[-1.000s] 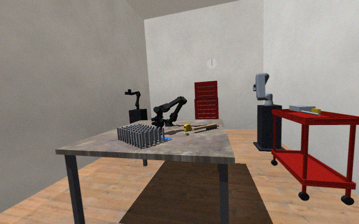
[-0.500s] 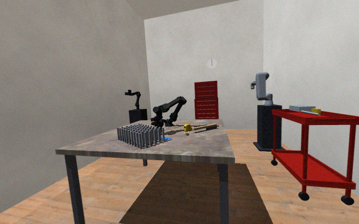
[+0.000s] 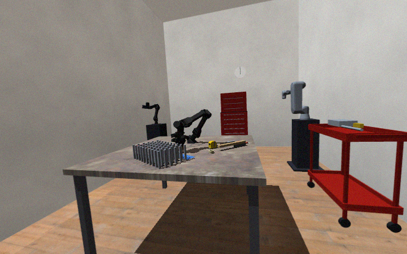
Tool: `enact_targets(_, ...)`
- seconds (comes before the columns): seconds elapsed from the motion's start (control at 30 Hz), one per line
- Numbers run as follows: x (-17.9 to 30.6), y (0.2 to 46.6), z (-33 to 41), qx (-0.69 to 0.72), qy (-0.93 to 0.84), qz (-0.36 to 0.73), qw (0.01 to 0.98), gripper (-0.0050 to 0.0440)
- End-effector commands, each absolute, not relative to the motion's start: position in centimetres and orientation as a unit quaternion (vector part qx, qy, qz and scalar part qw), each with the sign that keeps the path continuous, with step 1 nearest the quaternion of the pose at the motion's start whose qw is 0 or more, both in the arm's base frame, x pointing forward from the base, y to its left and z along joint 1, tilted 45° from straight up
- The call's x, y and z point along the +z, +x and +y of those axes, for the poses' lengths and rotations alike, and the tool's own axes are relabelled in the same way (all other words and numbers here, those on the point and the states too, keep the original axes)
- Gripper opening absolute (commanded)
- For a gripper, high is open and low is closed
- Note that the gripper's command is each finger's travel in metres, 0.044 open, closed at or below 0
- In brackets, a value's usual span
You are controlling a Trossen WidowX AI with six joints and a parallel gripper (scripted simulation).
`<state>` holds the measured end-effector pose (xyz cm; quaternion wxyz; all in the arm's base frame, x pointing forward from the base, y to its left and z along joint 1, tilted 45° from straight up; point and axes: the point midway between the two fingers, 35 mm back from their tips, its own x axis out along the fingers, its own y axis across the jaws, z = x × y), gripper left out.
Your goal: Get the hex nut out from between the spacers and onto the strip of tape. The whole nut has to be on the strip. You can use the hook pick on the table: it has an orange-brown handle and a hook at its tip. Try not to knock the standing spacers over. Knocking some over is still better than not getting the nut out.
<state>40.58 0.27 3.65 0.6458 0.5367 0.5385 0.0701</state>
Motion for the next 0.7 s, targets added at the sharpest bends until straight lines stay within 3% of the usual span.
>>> enact_targets(0.0,4.4,41.2,-0.5,0.071,0.536,0.526,0.657,-0.005)
enact_targets(0.67,3.6,41.0,-0.1,0.066,0.538,0.53,0.652,-0.005)
